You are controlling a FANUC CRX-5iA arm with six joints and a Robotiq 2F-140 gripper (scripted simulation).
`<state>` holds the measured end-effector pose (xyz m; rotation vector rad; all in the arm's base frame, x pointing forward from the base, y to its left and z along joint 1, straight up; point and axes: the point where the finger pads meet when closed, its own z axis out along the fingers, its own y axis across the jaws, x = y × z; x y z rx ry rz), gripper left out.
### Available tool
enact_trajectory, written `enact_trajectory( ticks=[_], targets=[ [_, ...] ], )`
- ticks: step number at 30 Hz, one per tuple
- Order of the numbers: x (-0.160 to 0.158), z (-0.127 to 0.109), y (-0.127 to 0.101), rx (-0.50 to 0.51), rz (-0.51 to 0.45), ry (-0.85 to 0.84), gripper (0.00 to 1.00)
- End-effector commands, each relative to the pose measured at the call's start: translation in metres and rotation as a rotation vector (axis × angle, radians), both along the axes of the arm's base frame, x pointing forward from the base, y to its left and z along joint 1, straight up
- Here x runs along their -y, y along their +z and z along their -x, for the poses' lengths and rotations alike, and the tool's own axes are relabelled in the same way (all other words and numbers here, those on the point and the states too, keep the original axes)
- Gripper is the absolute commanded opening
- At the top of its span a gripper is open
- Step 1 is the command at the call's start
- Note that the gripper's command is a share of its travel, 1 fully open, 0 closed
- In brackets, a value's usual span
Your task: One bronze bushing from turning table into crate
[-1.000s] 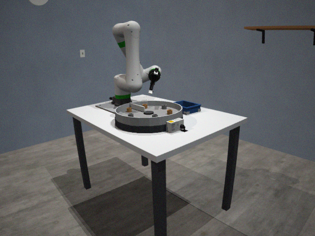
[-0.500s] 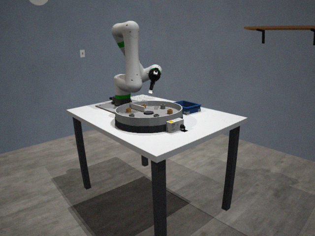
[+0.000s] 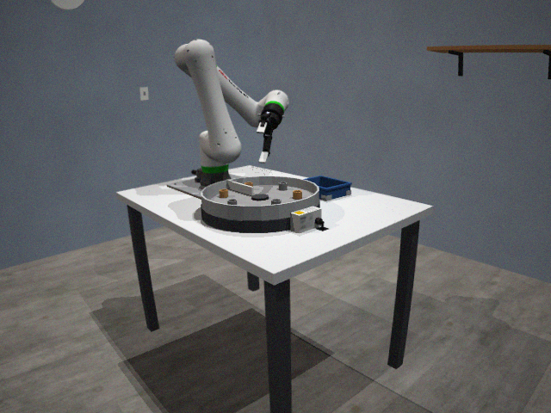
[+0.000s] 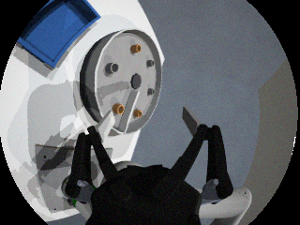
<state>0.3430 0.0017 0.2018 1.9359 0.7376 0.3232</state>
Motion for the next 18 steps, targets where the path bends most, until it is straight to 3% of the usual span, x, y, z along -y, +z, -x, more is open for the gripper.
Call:
enact_trajectory(
  ticks=[1,10,12,13,18],
  targets=[
    [0.011,-0.001,-0.001,-0.044,-0.136,-0.087,1.0],
    [0.029,-0.002,0.0,-0.097,-0.365,-0.227,1.0],
    [0.029,-0.002,0.0,-0.097,-0.365,-0.227,1.0],
    [0.034,-0.003,0.001,-0.112,-0.435,-0.27,1.0],
    [0.043,-0.003,0.001,-0.138,-0.544,-0.338,1.0]
  ],
)
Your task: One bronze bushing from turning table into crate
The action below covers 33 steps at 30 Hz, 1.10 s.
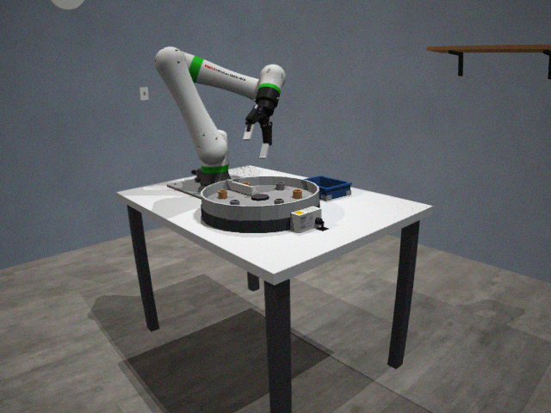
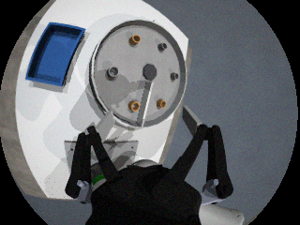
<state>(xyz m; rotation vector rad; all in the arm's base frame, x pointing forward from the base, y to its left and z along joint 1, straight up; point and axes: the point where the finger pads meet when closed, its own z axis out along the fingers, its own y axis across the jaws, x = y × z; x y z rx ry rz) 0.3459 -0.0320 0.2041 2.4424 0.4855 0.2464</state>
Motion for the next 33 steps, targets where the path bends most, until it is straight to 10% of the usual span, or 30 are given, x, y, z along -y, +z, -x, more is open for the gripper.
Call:
enact_trajectory(
  ticks=[1,33],
  targets=[
    [0.011,-0.001,-0.001,-0.051,-0.137,-0.082,1.0],
    [0.05,-0.006,0.0,-0.168,-0.649,-0.391,1.0]
  ],
)
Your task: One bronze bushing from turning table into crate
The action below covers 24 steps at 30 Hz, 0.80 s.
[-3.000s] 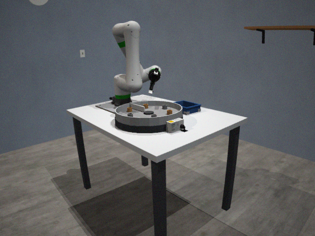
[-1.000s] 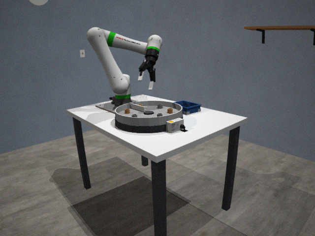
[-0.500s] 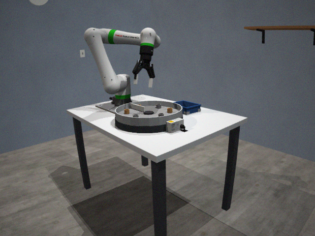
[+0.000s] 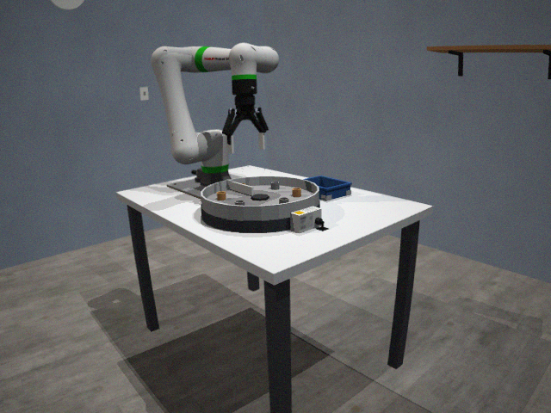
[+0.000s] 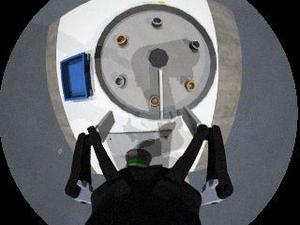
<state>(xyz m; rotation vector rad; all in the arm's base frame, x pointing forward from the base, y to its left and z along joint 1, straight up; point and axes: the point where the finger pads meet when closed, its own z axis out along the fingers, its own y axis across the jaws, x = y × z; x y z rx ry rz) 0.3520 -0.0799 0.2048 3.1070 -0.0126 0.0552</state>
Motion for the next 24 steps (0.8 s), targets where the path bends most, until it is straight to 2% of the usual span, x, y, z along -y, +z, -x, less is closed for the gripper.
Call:
enact_trajectory(
  ticks=[1,14,15,24],
  targets=[
    [0.0023,0.0006,-0.0003,-0.017,-0.034,-0.011,1.0],
    [0.0023,0.0006,-0.0003,-0.017,-0.034,-0.011,1.0],
    [0.0023,0.0006,-0.0003,-0.017,-0.034,-0.011,0.07],
    [0.0023,0.0006,-0.0003,-0.017,-0.034,-0.011,0.07]
  ],
)
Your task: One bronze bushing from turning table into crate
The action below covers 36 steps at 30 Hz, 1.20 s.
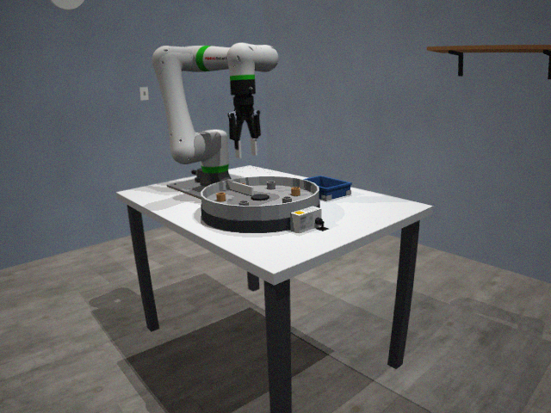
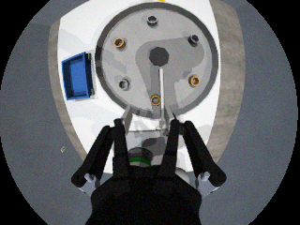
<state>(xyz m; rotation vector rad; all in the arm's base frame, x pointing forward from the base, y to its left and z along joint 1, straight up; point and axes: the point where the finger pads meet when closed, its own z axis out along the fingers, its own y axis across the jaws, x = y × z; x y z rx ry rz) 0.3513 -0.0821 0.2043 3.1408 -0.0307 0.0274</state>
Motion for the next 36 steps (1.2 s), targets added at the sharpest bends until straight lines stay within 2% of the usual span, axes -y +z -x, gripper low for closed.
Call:
enact_trajectory(
  ticks=[1,36],
  targets=[
    [0.0,-0.0001,0.0002,0.0,0.0,0.0,0.07],
    [0.0,-0.0001,0.0002,0.0,0.0,0.0,0.09]
  ],
)
